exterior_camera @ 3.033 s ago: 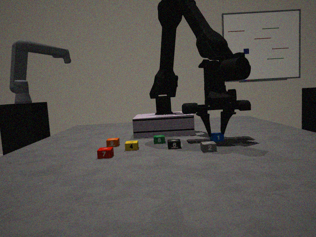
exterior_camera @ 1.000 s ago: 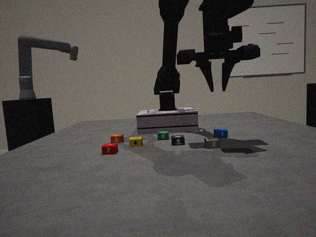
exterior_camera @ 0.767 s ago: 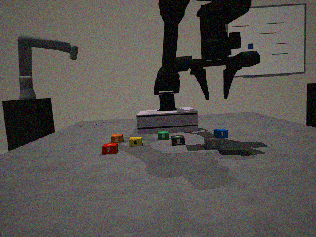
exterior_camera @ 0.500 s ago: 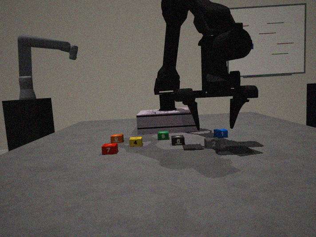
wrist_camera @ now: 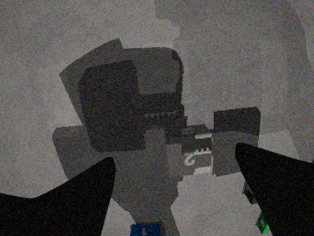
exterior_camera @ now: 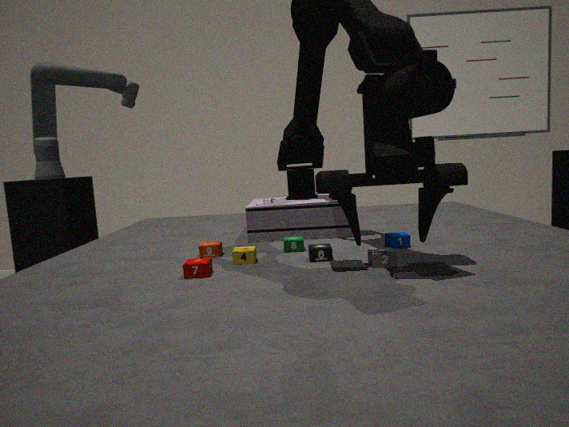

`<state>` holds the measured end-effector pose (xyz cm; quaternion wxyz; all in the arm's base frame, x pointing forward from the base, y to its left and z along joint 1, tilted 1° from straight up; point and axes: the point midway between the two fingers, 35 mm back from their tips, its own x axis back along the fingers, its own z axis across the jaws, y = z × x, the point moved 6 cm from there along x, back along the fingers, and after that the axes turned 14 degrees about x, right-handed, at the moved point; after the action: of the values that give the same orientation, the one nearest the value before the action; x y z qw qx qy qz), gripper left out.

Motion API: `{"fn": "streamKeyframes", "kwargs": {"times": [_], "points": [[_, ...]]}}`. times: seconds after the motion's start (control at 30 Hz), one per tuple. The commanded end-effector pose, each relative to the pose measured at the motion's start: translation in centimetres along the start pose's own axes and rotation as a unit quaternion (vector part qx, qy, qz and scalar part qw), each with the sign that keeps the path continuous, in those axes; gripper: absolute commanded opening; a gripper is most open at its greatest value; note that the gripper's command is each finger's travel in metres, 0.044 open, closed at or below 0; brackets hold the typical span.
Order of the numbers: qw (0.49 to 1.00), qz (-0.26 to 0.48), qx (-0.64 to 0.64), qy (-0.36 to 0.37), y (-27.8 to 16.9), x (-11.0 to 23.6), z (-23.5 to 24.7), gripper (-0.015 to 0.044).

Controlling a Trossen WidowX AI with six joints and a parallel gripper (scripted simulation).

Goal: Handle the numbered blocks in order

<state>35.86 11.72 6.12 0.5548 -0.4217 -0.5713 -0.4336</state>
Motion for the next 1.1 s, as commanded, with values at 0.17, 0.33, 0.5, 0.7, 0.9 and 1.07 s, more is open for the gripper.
{"fn": "streamKeyframes", "kwargs": {"times": [0.17,0.33,0.5,0.7,0.9,1.07], "points": [[1.0,0.008,0.003,-0.001,-0.24,-2.0,-0.03,0.04],[1.0,0.008,0.003,-0.001,-0.25,-2.11,-0.03,0.0348],[1.0,0.008,0.003,-0.001,-0.25,-2.11,-0.03,0.0216],[1.0,0.008,0.003,-0.001,-0.25,-2.11,-0.03,0.012],[1.0,0.008,0.003,-0.001,-0.25,-2.11,-0.03,0.012],[1.0,0.008,0.003,-0.001,-0.25,-2.11,-0.03,0.012]]}}
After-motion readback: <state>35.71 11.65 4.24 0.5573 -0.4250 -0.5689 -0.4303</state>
